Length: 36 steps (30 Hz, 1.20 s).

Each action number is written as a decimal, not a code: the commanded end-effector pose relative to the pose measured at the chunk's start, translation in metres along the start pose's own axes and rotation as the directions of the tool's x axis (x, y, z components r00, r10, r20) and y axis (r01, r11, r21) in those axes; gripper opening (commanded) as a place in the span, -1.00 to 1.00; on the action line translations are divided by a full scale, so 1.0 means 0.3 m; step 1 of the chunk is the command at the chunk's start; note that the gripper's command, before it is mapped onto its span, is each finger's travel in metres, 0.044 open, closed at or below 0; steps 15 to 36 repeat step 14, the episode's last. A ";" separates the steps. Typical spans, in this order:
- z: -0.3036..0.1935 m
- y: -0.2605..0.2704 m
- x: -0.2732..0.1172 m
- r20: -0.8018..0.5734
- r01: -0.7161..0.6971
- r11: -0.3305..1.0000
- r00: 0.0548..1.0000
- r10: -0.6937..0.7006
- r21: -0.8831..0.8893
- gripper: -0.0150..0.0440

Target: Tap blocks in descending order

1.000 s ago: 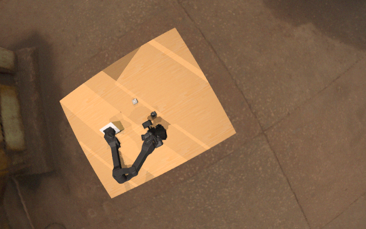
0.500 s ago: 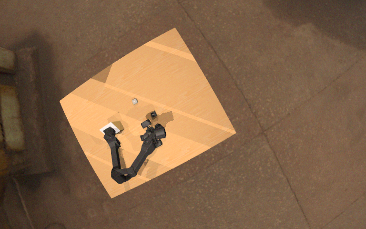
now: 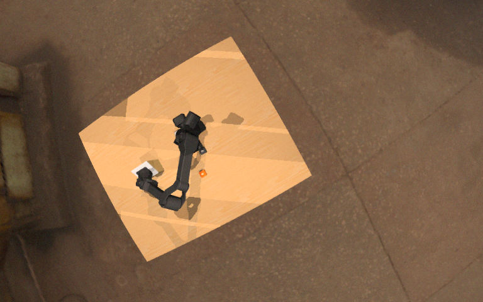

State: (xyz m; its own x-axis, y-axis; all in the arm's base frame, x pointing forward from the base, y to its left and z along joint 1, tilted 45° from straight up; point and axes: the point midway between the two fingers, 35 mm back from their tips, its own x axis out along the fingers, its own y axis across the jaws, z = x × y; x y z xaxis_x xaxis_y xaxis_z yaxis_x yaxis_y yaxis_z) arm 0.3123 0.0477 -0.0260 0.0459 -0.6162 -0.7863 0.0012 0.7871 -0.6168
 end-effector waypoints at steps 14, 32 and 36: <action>-0.225 0.496 -0.016 -0.014 0.105 0.994 0.994 -0.104 0.009 0.86; -0.225 0.496 -0.016 -0.014 0.105 0.994 0.994 -0.104 0.009 0.86; -0.225 0.496 -0.016 -0.014 0.105 0.994 0.994 -0.104 0.009 0.86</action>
